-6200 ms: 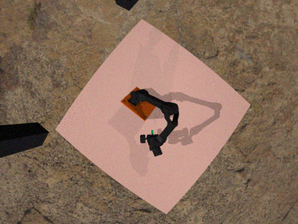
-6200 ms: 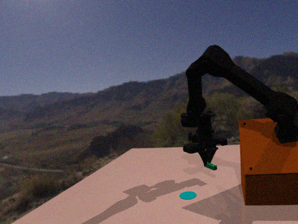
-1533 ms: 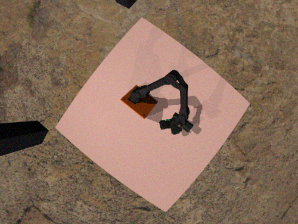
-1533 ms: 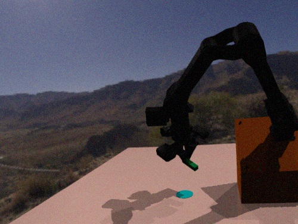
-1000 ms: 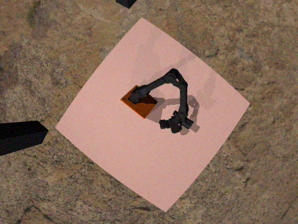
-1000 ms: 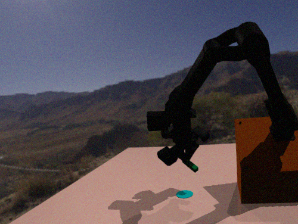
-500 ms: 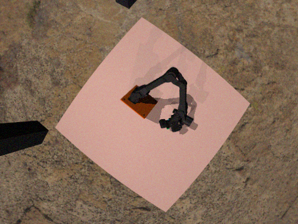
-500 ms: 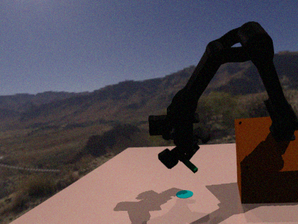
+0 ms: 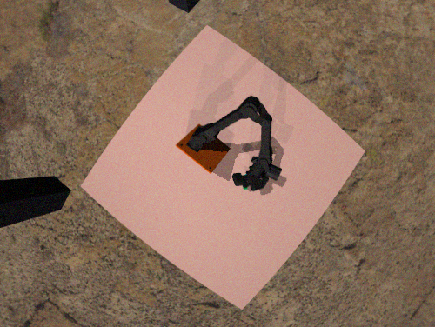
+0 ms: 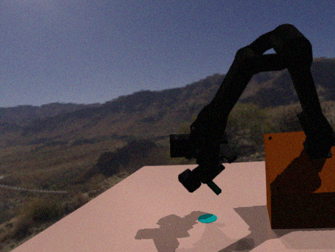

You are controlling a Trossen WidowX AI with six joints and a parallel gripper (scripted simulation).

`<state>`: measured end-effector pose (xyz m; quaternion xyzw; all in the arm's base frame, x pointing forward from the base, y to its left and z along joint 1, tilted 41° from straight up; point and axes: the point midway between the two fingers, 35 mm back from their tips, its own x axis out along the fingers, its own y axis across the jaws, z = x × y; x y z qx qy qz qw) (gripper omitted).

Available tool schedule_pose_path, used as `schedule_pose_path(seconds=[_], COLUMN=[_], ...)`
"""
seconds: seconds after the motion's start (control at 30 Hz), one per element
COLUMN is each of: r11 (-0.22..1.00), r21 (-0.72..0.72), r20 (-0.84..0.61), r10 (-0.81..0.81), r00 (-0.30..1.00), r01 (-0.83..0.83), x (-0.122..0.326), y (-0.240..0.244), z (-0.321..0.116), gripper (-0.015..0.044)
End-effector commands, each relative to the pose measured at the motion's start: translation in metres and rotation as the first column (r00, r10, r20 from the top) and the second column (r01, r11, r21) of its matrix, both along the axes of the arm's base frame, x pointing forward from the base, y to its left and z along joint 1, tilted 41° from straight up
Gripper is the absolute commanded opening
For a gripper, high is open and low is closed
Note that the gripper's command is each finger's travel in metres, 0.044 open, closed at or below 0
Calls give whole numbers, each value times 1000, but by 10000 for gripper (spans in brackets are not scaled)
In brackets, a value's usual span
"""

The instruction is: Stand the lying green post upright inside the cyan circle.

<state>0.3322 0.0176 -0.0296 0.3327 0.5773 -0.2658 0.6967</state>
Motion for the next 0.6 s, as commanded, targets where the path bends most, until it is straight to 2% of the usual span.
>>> schedule_pose_path(seconds=[0.0,0.57], r11=[1000,992], r21=[-26,-118], r20=[15,89], r10=[-9,-41], r00=[1000,995], r01=[9,51], x=[-1,0], y=[0,1], z=[0,2], gripper=[23,23])
